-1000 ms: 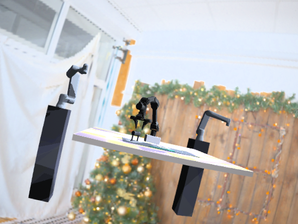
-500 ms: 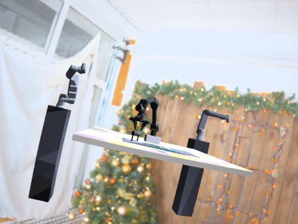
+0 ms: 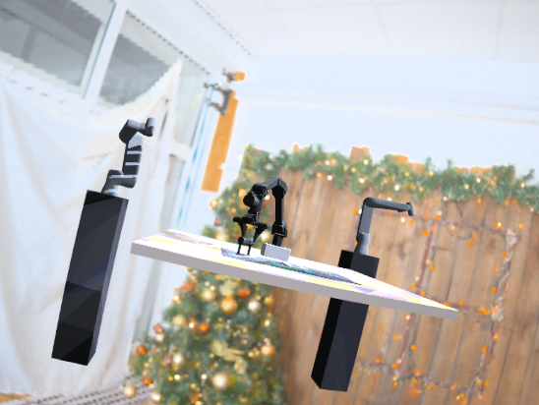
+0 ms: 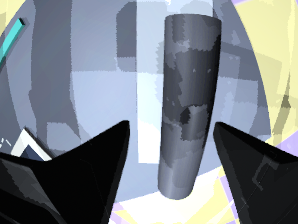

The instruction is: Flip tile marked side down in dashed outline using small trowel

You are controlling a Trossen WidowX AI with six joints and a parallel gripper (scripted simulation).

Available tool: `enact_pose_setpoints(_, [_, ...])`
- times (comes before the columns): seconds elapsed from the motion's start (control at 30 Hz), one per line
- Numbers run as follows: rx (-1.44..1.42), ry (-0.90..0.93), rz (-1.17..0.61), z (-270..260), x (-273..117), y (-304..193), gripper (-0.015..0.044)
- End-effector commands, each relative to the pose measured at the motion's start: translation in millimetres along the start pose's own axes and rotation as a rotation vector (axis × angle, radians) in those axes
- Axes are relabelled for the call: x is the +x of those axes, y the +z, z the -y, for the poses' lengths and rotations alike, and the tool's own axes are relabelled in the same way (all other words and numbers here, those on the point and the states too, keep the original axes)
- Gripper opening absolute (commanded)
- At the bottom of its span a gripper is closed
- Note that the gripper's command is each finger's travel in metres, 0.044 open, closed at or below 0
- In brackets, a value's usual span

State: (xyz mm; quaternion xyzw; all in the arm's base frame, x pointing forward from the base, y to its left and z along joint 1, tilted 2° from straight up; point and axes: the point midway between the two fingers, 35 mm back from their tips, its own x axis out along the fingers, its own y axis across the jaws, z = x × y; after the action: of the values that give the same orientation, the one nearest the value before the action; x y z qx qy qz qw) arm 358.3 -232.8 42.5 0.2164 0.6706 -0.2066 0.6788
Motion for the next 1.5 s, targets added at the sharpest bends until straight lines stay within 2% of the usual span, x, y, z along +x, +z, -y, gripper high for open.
enact_pose_setpoints(0.0, [0.004,-0.005,-0.002,0.7,7.7,-0.7,0.0270])
enact_pose_setpoints(0.13, [0.004,-0.005,-0.002,0.8,11.6,-0.9,0.0270])
enact_pose_setpoints(0.83, [0.004,-0.005,-0.002,0.8,11.6,-0.9,0.0130])
enact_pose_setpoints(1.1, [-0.016,-0.005,-0.002,0.8,11.6,-0.9,0.0130])
enact_pose_setpoints(1.47, [-0.341,-0.005,-0.003,0.7,11.6,-0.9,0.0130])
